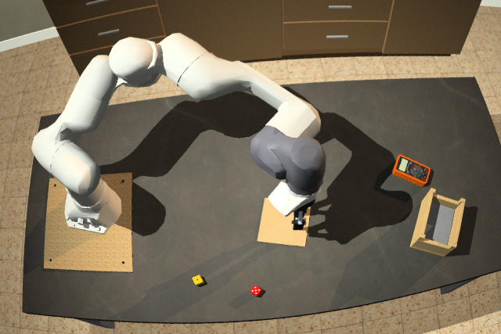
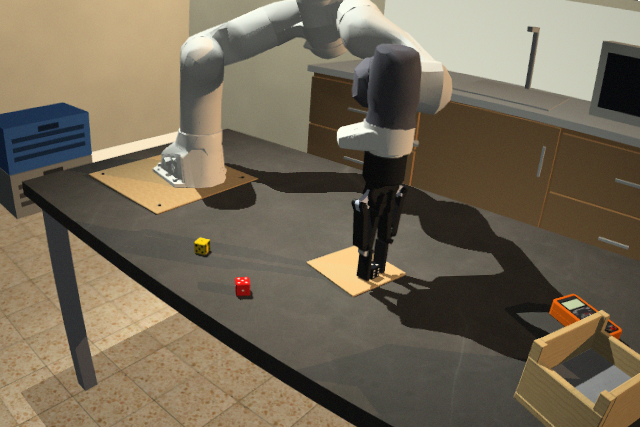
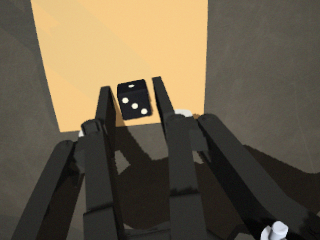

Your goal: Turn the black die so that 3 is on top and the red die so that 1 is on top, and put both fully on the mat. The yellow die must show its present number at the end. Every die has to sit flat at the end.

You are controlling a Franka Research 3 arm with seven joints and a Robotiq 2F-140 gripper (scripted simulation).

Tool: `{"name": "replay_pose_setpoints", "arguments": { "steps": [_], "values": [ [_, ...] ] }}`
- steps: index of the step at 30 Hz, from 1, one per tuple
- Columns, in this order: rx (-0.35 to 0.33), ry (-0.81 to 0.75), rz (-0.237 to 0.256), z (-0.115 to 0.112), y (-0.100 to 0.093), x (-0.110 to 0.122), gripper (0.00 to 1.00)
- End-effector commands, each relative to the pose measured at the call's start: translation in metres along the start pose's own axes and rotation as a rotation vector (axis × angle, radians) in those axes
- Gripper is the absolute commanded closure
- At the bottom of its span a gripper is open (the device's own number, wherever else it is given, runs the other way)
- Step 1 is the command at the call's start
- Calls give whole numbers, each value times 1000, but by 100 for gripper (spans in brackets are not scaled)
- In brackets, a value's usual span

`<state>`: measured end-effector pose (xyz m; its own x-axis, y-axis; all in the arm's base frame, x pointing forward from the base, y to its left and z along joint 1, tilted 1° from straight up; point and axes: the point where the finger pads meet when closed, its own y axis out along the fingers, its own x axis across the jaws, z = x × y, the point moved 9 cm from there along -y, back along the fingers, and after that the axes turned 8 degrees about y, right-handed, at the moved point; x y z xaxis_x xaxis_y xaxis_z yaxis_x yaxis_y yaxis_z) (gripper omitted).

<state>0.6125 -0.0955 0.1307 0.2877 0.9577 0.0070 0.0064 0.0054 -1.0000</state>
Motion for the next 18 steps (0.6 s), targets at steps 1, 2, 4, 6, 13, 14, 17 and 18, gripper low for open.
{"name": "replay_pose_setpoints", "arguments": {
  "steps": [1,2,4,6,13,14,17,18],
  "values": [
    [-2,-4,0,0,0,-1,68],
    [-2,-4,0,0,0,-1,68],
    [-2,-4,0,0,-1,-1,68],
    [-2,-4,0,0,-5,-1,68],
    [-2,-4,0,0,-22,-1,68],
    [-2,-4,0,0,-27,-1,68],
    [-2,-4,0,0,-43,-1,68],
    [-2,-4,0,0,-49,-1,68]
  ]
}}
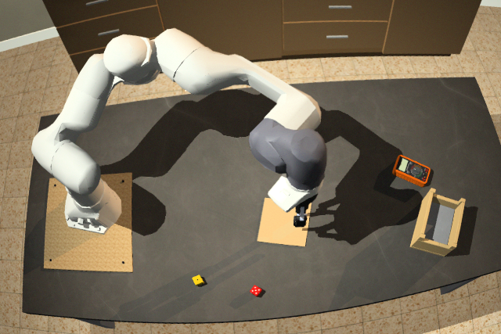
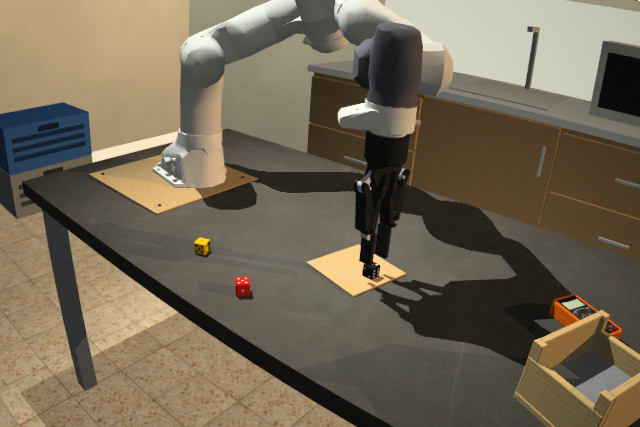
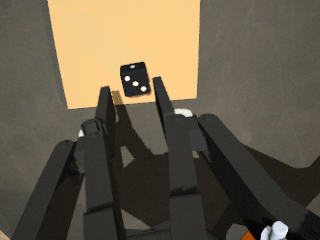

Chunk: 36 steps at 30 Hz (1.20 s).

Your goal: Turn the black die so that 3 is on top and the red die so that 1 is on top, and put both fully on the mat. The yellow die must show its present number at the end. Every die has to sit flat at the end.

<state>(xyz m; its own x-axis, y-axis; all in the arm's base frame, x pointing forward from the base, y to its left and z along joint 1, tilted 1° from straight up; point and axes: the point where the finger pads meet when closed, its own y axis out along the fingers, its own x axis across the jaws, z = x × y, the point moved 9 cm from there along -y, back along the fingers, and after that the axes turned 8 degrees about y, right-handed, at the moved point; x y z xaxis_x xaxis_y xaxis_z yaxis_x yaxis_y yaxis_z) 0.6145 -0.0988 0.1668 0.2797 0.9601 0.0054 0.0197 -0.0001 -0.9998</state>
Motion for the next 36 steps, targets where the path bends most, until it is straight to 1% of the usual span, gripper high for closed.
{"name": "replay_pose_setpoints", "arguments": {
  "steps": [1,5,7,12,16,17,36],
  "values": [
    [12,4,-2,3,-19,1,68],
    [12,4,-2,2,-38,1,68],
    [12,4,-2,2,-38,1,68],
    [12,4,-2,2,-52,1,68],
    [12,4,-2,2,-54,1,68],
    [12,4,-2,2,-54,1,0],
    [12,4,-2,2,-54,1,0]
  ]
}}
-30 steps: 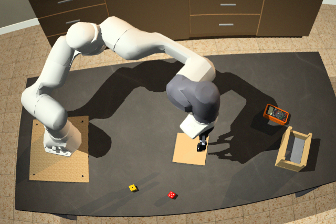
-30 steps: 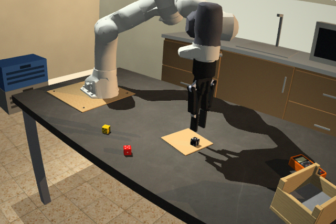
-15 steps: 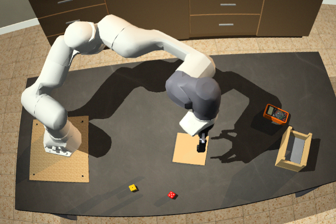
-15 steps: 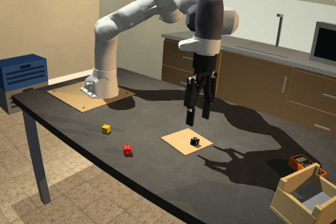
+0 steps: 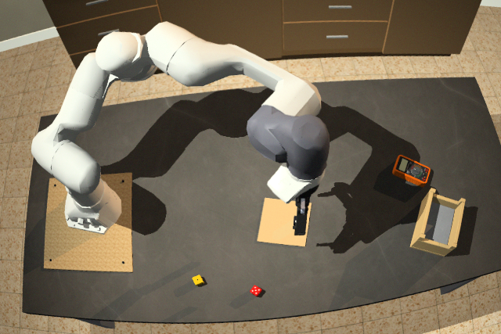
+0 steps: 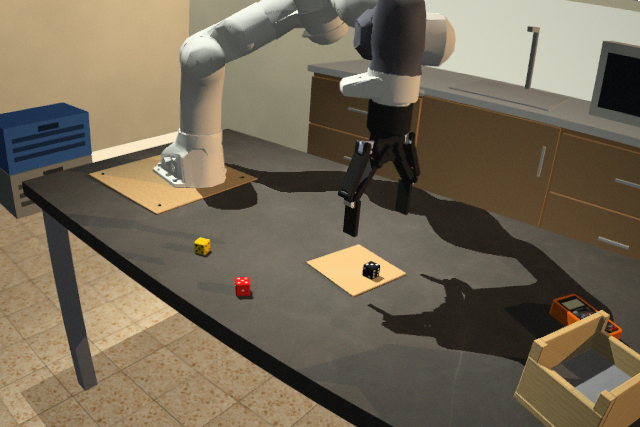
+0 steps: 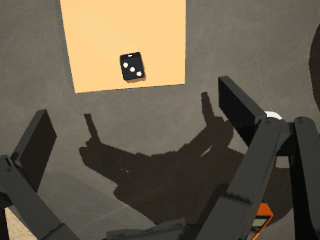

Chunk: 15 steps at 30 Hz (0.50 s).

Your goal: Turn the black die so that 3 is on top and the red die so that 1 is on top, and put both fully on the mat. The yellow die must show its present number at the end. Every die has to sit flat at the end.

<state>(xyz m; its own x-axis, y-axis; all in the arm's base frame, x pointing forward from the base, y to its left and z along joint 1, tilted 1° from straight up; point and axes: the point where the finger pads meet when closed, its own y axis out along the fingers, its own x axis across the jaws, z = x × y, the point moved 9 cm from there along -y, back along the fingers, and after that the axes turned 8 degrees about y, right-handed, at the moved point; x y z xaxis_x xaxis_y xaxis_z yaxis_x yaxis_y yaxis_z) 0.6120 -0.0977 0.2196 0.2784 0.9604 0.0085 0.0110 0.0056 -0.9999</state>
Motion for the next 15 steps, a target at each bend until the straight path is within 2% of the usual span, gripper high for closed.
{"name": "replay_pose_setpoints", "arguments": {
  "steps": [1,2,3,5,6,7,8,9,10,11,12,13,14,15],
  "values": [
    [2,12,1,1,-1,-2,0],
    [2,49,1,3,0,-19,0],
    [3,125,2,8,2,-53,0],
    [3,125,2,8,2,-53,0],
    [3,231,2,18,4,-97,0],
    [3,231,2,19,4,-99,0],
    [3,297,2,27,5,-126,0],
    [3,337,2,33,6,-143,0],
    [3,349,2,35,6,-148,0],
    [2,419,2,47,8,-176,0],
    [2,455,2,53,9,-190,0],
    [2,455,2,53,9,-190,0],
    [2,532,2,68,10,-219,0],
    [2,569,1,76,11,-233,0]
  ]
}}
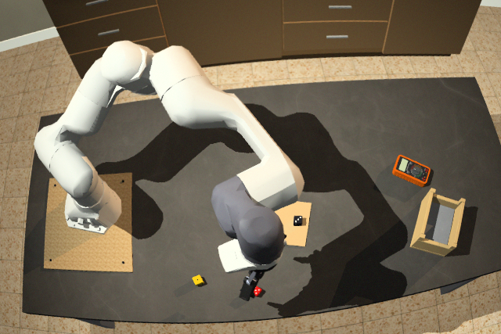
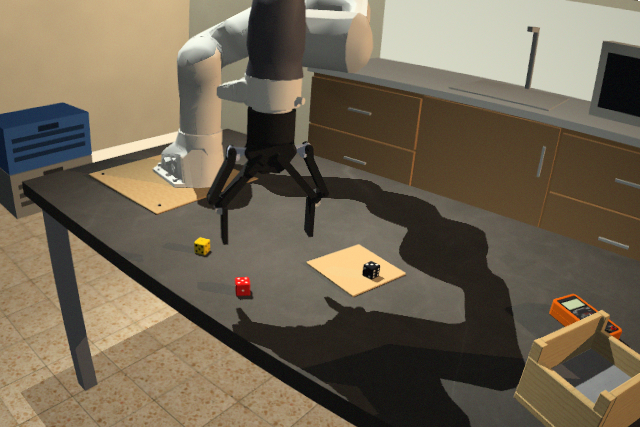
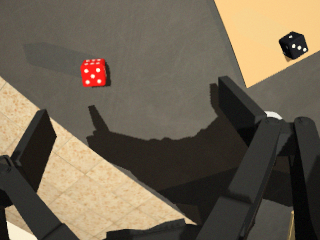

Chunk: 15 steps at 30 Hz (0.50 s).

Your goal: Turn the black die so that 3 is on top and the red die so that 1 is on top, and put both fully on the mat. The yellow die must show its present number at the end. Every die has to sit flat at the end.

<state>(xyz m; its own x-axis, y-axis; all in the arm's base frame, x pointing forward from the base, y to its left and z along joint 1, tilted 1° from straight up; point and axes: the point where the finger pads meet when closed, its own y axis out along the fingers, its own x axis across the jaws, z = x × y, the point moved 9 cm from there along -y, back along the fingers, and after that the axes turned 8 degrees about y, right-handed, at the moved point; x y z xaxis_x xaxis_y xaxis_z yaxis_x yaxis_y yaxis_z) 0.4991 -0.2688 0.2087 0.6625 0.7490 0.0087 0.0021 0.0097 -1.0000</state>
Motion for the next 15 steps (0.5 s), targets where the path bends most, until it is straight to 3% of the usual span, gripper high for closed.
{"name": "replay_pose_setpoints", "arguments": {
  "steps": [1,2,15],
  "values": [
    [-8,133,-2,-2,2,-43,0],
    [-8,133,-2,-2,2,-43,68],
    [-8,133,-2,-2,2,-43,68]
  ]
}}
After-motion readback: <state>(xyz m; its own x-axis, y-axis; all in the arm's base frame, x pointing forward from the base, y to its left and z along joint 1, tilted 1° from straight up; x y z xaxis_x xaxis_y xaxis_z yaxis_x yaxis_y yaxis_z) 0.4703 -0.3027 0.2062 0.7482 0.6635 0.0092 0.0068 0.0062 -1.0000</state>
